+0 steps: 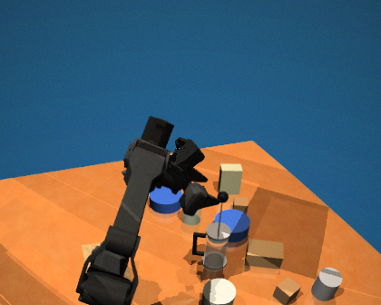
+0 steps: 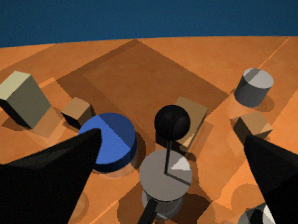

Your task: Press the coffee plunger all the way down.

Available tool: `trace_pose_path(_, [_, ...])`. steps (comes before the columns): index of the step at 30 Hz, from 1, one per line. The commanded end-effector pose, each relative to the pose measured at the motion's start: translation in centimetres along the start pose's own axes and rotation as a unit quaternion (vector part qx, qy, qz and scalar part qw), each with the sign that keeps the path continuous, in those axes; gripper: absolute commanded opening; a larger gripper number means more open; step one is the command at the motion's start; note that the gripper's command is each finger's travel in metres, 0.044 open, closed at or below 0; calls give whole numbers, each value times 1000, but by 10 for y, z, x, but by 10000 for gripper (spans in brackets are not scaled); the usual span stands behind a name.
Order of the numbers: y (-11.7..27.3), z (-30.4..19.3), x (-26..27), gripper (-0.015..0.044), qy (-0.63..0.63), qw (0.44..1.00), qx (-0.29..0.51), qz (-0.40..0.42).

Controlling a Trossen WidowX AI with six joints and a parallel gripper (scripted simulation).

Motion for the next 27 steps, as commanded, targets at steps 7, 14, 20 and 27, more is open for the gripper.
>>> trace_pose_path(7, [-14,-1,1,440,1,1000,2,1])
trace_pose_path(14, [-25,-1,1,440,0,1000,2,1])
trace_pose_path(20, [-35,-1,0,440,0,1000,0,-1])
trace_pose_path(27, [-40,-2,-1,387,1,1000,-1,-3])
Point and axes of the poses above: the point midway between the two fingers, 35 mm back from their tips, its own y axis back along the fingers, its own x axis across the jaws, z = x × y, the point moved 9 cm from there along y, back along the fingers, and after that the axes turned 13 degrees about y, right-handed, at the moved point
